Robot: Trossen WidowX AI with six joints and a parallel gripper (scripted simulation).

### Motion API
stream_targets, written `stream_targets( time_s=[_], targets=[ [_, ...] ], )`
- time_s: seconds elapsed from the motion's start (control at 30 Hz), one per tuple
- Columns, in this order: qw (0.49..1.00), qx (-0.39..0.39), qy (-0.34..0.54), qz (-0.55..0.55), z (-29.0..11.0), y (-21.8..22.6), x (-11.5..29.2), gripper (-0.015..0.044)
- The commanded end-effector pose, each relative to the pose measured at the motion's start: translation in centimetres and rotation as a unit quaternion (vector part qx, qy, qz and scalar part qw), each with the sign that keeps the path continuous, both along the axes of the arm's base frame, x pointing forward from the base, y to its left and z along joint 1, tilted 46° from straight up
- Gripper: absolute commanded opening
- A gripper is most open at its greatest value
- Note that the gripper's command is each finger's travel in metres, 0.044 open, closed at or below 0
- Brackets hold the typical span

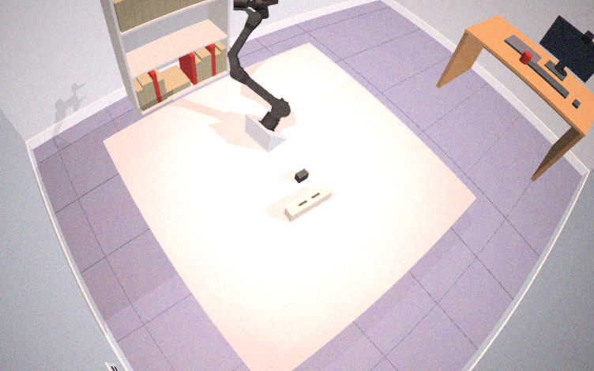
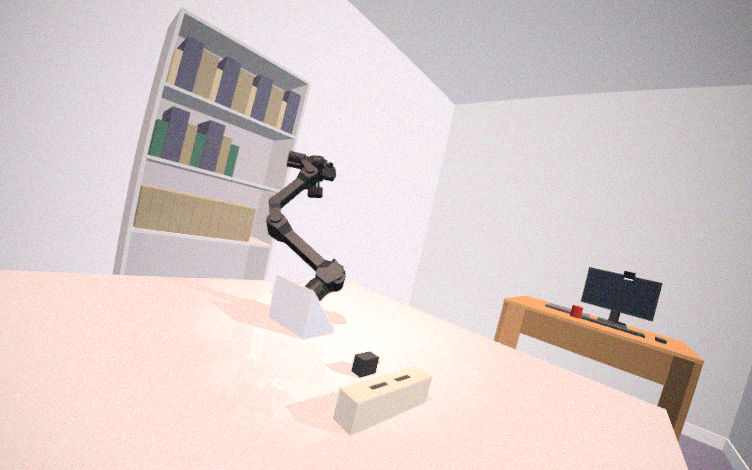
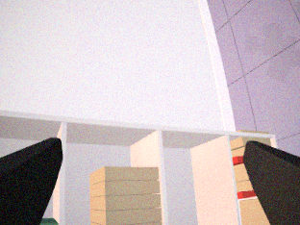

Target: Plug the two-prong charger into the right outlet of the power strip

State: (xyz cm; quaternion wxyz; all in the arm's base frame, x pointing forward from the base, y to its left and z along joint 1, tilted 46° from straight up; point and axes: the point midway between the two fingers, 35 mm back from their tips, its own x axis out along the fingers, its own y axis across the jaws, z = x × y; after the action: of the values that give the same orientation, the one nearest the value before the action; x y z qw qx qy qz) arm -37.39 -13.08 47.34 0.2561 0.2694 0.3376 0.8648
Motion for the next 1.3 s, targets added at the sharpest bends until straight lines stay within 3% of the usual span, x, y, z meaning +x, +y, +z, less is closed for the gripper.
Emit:
stream_targets(
  time_s=[0.0, 0.7, 0.87, 1.27],
  targets=[
    [1.000, 0.001, 0.002, 0.000, 0.1, 0.0, 0.0, 0.0426],
    [0.990, 0.084, 0.075, -0.087, 8.9, 8.3, 7.4, 0.0440],
    [0.982, 0.104, 0.110, -0.111, 11.2, 10.2, 10.5, 0.0440],
    [0.962, 0.138, 0.099, -0.216, 13.9, 15.2, 17.5, 0.0440]
  ],
)
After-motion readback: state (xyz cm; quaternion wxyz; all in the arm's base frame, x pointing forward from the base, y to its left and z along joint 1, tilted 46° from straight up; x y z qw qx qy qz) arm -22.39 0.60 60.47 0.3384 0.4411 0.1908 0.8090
